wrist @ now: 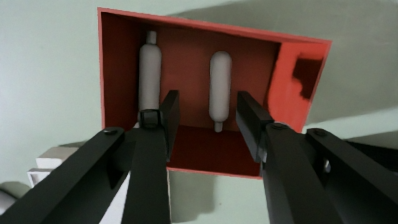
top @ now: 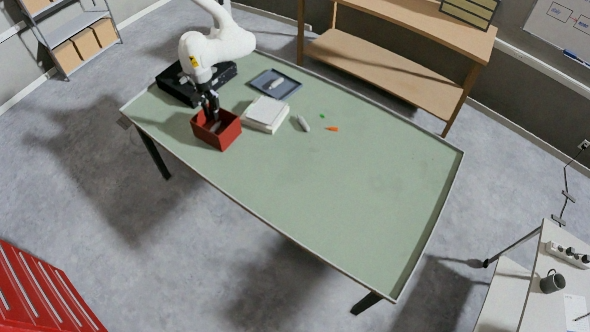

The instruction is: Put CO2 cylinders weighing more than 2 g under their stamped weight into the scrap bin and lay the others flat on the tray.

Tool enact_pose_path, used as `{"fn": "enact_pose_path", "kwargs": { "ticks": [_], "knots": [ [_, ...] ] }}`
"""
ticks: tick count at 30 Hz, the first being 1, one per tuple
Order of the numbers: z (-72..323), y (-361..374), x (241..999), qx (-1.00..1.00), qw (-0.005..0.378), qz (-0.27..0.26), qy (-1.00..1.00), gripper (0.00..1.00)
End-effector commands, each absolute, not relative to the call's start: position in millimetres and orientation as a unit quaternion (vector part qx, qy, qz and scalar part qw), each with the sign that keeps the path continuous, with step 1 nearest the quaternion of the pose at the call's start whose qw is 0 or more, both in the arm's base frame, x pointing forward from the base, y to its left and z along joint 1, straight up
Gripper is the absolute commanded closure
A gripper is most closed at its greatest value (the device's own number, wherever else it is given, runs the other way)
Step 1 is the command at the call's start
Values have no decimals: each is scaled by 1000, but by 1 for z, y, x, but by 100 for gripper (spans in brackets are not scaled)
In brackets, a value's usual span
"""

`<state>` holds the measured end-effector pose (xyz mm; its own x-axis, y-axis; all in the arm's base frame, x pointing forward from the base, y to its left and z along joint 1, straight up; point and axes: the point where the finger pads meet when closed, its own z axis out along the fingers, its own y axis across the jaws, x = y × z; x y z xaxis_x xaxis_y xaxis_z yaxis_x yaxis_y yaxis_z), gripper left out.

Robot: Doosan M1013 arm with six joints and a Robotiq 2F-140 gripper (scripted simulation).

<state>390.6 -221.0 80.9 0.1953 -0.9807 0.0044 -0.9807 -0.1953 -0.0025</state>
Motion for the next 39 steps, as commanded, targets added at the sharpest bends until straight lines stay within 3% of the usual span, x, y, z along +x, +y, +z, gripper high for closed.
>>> {"fn": "enact_pose_path", "kwargs": {
  "ticks": [1, 20, 39],
  "knots": [
    [81, -221, 391, 773, 0, 3, -634, 60],
    [85, -221, 391, 773, 0, 3, -634, 60],
    [119, -221, 391, 773, 0, 3, -634, 60]
  ]
}}
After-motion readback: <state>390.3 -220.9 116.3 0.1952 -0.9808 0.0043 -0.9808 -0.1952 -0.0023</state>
